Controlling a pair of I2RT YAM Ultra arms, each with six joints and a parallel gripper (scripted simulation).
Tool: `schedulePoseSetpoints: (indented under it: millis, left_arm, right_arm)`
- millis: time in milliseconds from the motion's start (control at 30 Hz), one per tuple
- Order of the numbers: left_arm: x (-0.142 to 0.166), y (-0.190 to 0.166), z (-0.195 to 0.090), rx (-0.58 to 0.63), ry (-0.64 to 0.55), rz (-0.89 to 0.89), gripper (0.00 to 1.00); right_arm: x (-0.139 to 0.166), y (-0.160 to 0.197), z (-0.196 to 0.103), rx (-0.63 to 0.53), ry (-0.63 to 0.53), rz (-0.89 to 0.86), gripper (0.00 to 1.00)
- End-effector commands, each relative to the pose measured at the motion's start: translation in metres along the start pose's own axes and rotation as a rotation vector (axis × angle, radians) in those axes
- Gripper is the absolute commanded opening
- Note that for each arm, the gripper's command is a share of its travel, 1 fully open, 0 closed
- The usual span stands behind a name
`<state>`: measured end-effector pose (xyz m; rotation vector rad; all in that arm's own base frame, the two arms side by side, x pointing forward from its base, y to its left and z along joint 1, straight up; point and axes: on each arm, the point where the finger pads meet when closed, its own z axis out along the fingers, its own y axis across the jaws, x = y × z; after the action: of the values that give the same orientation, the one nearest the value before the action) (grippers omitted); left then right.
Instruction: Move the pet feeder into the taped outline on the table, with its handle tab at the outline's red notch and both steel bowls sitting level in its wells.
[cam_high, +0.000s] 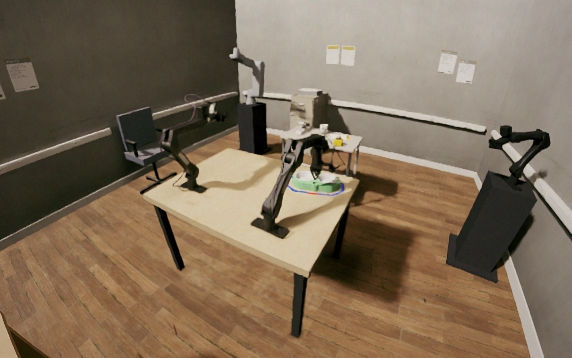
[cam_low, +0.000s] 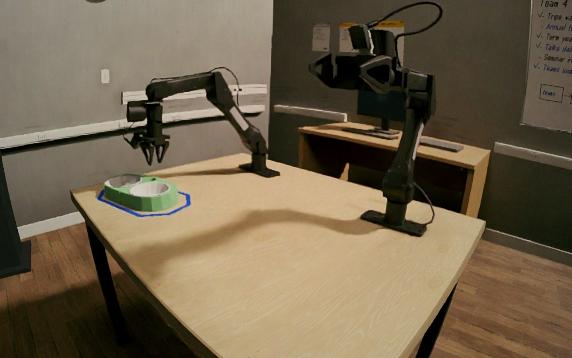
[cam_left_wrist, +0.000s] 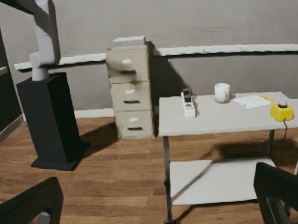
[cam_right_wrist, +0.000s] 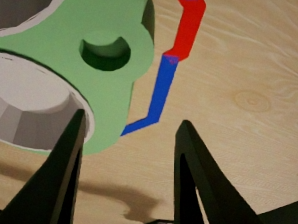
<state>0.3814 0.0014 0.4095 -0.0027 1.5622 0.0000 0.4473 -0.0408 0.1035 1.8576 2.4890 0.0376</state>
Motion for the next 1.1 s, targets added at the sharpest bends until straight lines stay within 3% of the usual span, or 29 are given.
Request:
schedulePoseSetpoints:
  millis: [0,133,200,267,333,367,400,633,667,700,800,1067]
  left_arm:
    - [-0.019,-0.003,-0.002,0.012,-0.042,0.002,1.00]
    - [-0.017,-0.003,-0.002,0.013,-0.032,0.003,1.00]
    - [-0.017,-0.003,-0.002,0.013,-0.032,0.003,1.00]
    - [-0.014,-0.003,-0.002,0.013,-0.022,0.005,1.00]
    - [-0.014,-0.003,-0.001,0.014,-0.022,0.006,1.00]
    - [-0.018,-0.003,-0.002,0.013,-0.038,0.006,1.00]
    - [-0.017,-0.003,-0.002,0.013,-0.035,0.006,1.00]
    - [-0.012,-0.005,0.000,0.017,-0.016,0.009,1.00]
    - [-0.017,-0.005,0.000,0.016,-0.038,0.007,1.00]
    - [-0.016,-0.005,0.000,0.016,-0.035,0.007,1.00]
    - [-0.009,-0.002,-0.001,0.007,-0.019,0.004,1.00]
    - [-0.008,-0.007,0.003,0.023,-0.006,0.009,1.00]
  right_arm:
    - [0.005,0.006,-0.017,-0.059,-0.033,-0.047,0.47]
    - [-0.002,0.025,-0.038,-0.188,-0.102,-0.156,0.47]
    - [-0.002,0.025,-0.038,-0.188,-0.102,-0.156,0.47]
    - [-0.017,0.029,-0.054,-0.266,-0.155,-0.201,0.47]
    - [0.000,0.045,-0.074,-0.336,-0.185,-0.303,0.47]
    - [-0.012,0.023,-0.031,-0.237,-0.127,-0.239,0.47]
    - [-0.003,0.028,-0.057,-0.292,-0.145,-0.248,0.47]
    - [0.000,0.050,-0.124,-0.480,-0.319,-0.454,0.47]
    - [-0.009,0.031,-0.067,-0.385,-0.266,-0.415,0.47]
    - [-0.006,0.032,-0.100,-0.453,-0.285,-0.402,0.47]
    - [0.002,0.035,-0.101,-0.460,-0.295,-0.429,0.47]
    - [0.008,0.044,-0.171,-0.645,-0.515,-0.644,0.47]
